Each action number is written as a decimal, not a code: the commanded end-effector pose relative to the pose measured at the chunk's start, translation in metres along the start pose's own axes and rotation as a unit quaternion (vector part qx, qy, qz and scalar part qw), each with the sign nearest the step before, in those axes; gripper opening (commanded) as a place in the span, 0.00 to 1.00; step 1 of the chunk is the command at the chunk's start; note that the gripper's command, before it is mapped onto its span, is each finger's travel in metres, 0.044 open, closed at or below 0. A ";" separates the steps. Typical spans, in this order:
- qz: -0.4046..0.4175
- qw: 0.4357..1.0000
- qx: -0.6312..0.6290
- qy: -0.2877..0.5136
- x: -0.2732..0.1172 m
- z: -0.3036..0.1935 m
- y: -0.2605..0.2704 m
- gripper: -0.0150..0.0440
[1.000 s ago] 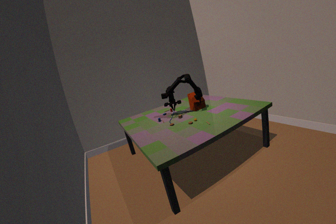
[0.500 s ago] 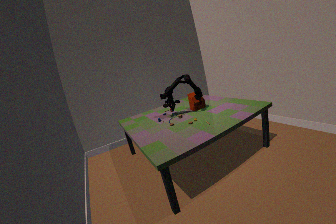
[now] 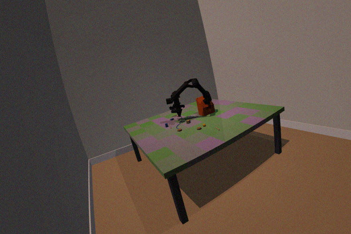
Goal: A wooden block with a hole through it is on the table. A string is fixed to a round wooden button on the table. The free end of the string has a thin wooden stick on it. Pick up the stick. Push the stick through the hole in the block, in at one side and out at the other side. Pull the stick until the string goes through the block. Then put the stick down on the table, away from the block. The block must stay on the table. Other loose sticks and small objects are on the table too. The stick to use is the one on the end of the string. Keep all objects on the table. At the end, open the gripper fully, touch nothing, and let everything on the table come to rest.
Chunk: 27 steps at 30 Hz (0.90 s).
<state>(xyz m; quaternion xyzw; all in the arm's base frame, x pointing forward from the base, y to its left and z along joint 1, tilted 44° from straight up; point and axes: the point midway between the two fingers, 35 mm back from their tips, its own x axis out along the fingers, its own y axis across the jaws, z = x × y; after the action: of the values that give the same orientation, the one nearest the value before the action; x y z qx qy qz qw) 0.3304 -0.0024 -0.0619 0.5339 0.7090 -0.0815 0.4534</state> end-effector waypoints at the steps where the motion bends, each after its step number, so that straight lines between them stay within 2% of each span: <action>1: 0.002 0.998 -0.070 0.002 0.001 0.002 0.005 0.25; 14: 0.003 0.953 -0.304 0.000 0.000 0.006 0.018 0.25; 27: 0.003 0.854 -0.521 -0.001 0.000 0.009 0.031 0.25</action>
<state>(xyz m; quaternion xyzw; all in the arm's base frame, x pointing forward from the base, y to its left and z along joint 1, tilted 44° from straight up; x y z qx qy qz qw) 0.3566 0.0042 -0.0554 0.2539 0.6608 0.2653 0.6546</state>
